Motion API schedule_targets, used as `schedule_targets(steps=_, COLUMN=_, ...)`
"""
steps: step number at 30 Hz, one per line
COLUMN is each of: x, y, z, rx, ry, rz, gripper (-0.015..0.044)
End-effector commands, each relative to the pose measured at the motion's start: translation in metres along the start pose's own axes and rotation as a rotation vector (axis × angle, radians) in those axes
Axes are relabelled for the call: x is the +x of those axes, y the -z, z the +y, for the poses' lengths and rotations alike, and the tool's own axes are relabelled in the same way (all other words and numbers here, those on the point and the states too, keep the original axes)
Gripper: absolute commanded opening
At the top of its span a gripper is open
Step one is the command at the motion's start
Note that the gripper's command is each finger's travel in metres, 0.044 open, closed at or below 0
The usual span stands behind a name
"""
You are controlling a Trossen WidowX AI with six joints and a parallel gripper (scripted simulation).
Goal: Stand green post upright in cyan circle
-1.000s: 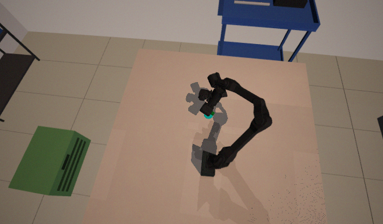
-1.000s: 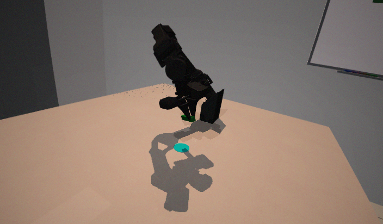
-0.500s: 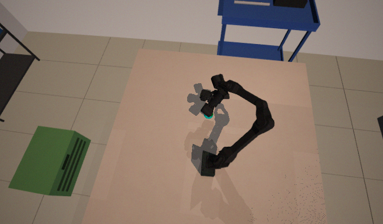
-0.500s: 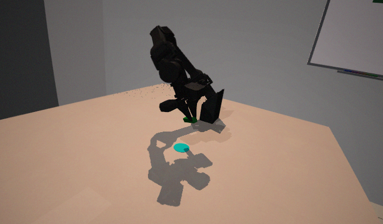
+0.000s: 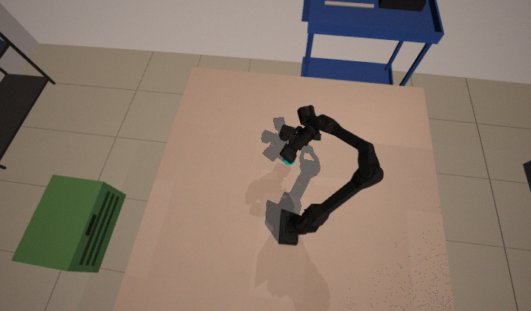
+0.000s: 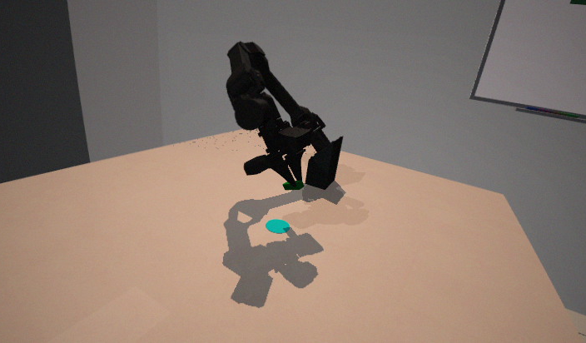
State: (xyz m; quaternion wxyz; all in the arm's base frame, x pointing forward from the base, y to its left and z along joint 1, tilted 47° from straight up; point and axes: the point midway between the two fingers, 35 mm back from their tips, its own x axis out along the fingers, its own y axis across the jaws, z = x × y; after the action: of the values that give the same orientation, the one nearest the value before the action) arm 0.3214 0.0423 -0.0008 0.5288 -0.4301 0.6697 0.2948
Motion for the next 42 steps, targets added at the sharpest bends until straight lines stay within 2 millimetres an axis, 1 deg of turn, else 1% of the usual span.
schedule_targets(steps=1, x=-0.0002, y=0.0006, z=0.0004, rx=-0.005, ry=-0.010, rz=-0.037, gripper=0.0022)
schedule_targets(steps=42, x=0.0003, y=0.0014, z=-0.0013, rx=-0.043, ry=-0.049, rz=-0.335, gripper=0.0022)
